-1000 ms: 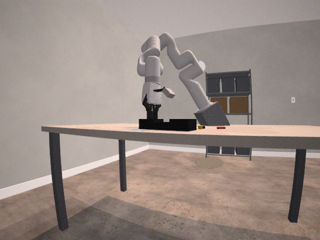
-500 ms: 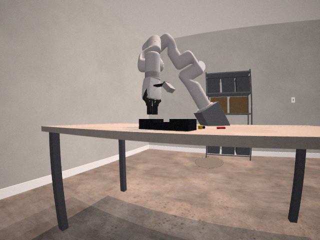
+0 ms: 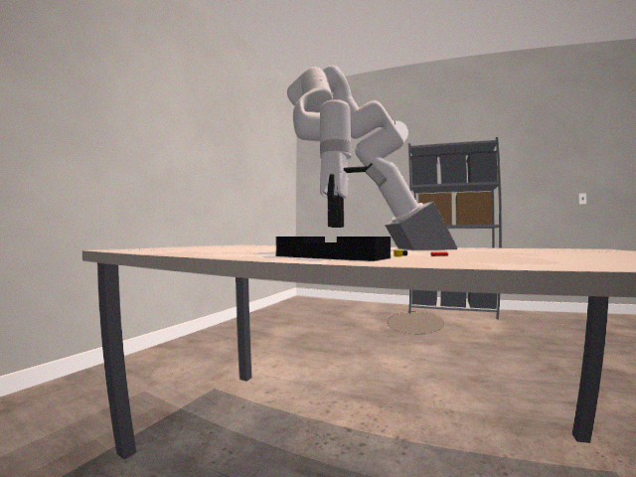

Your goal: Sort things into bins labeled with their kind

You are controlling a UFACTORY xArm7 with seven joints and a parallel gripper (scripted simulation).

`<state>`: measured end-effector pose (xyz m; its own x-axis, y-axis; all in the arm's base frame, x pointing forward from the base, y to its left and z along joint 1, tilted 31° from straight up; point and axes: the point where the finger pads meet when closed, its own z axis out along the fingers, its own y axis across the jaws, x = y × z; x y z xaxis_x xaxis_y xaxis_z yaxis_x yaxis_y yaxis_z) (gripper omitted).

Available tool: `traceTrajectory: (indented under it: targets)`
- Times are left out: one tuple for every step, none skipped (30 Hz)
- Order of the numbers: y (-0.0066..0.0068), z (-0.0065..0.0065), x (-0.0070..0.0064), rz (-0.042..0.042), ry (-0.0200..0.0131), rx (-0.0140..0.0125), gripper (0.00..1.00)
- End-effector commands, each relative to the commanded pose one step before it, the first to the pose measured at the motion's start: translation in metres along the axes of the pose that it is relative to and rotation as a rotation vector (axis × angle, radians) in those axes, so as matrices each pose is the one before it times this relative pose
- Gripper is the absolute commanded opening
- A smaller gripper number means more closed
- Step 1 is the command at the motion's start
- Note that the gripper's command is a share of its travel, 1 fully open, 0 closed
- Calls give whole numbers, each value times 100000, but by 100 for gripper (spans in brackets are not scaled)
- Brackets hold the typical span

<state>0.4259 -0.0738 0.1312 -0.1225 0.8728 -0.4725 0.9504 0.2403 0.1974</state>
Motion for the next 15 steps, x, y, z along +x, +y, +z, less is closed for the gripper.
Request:
traceTrajectory:
  targets:
    - [-426,-195,4525,-15725,-73,-390,23]
    - [0,0,0,0,0,0,23]
    - [0,0,0,0,0,0,23]
    - [9,-9,836,-8646,6,-33,23]
    - [81,-9,832,-2311,7,-9,23]
    - [100,-9,830,-2260,-11,-4,23]
    - [119,-10,827,-2593,-24,-6,23]
    - [140,-10,824,-2836,-7,-5,23]
    - [163,-10,820,-1216,9,1,23]
    - [173,-10,818,-1,6,-2,23]
    - [173,-10,818,-1,6,-2,23]
    - [173,-10,818,-1,6,-2,23]
    - [173,-10,818,-1,6,-2,23]
    - [173,-10,818,-1,6,-2,23]
    - [173,-10,818,-1,6,-2,23]
